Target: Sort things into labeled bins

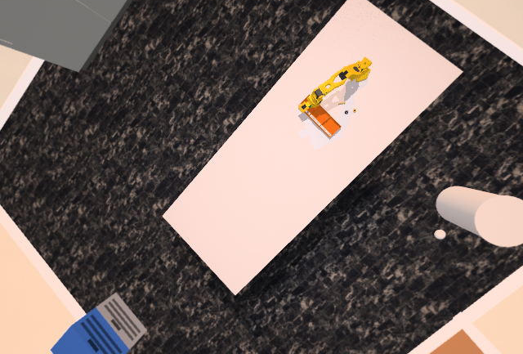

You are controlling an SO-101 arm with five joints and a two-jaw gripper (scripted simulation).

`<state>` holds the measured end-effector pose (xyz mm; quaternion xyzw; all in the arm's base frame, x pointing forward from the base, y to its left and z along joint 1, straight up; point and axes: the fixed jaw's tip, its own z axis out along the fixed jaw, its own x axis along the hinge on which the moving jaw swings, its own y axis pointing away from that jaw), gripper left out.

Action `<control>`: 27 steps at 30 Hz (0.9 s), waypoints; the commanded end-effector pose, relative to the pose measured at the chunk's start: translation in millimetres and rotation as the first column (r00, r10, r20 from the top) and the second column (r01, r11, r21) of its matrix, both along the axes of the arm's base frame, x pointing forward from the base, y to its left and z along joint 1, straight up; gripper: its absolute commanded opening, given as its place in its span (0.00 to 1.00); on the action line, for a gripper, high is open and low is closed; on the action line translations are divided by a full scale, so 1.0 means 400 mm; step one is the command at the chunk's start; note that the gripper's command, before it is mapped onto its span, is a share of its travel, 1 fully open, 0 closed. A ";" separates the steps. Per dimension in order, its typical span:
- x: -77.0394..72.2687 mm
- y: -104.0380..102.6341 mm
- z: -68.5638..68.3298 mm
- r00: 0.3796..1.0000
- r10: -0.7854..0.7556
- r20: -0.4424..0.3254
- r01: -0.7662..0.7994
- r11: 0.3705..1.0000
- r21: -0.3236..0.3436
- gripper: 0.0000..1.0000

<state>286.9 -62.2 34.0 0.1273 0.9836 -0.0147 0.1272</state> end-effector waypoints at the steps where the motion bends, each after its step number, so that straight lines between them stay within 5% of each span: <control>1: 0.020 -0.010 0.048 0.996 -0.014 0.087 0.016 1.000 -0.017 0.00; 27: 0.021 -0.011 0.021 0.996 -0.014 0.087 0.016 1.000 -0.017 0.00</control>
